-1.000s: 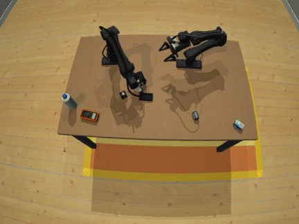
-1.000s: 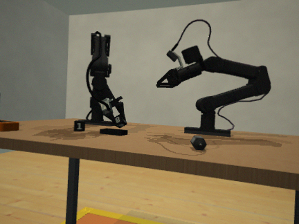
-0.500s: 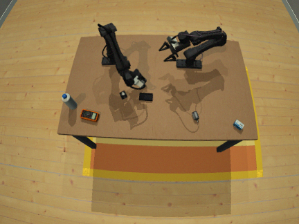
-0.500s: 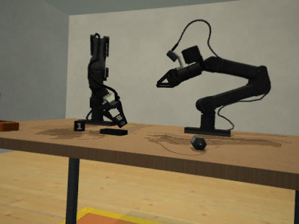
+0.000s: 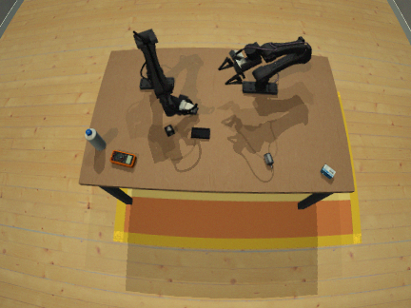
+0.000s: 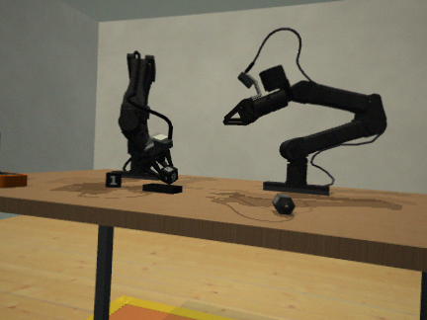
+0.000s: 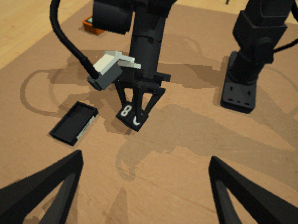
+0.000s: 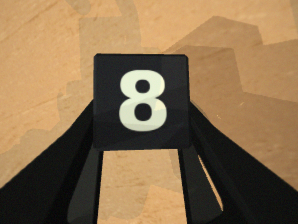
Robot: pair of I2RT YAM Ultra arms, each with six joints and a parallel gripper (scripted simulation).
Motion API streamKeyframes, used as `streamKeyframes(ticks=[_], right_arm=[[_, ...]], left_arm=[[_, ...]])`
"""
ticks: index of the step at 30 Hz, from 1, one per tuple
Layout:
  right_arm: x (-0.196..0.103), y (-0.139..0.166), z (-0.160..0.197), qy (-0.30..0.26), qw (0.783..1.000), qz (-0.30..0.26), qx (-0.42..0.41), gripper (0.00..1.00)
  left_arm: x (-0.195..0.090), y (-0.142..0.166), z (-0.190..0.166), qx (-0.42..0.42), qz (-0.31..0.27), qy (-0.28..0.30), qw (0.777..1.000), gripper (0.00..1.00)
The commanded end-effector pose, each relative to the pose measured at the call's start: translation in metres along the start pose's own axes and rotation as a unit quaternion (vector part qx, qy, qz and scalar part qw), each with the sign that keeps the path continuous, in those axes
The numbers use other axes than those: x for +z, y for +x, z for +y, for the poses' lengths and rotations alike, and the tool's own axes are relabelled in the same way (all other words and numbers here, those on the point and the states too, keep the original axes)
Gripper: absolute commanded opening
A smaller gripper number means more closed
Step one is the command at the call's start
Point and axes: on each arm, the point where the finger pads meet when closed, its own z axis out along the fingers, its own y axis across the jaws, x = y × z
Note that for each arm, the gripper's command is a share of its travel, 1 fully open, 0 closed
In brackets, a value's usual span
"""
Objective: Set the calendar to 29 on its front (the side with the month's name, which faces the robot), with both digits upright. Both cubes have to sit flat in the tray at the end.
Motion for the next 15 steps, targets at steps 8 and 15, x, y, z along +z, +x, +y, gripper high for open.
streamKeyframes(ticks=[8,15], right_arm=[[-0.01,-0.006,0.002,0.004,0.972,-0.096,-0.213,0.35],[-0.012,0.013,0.007,0.019,0.945,-0.122,-0.302,0.35]], left_arm=[[-0.003,-0.009,0.0,0.001,-0.018,0.001,1.0,1.0],[-0.003,-0.009,0.0,0.001,-0.018,0.001,1.0,1.0]])
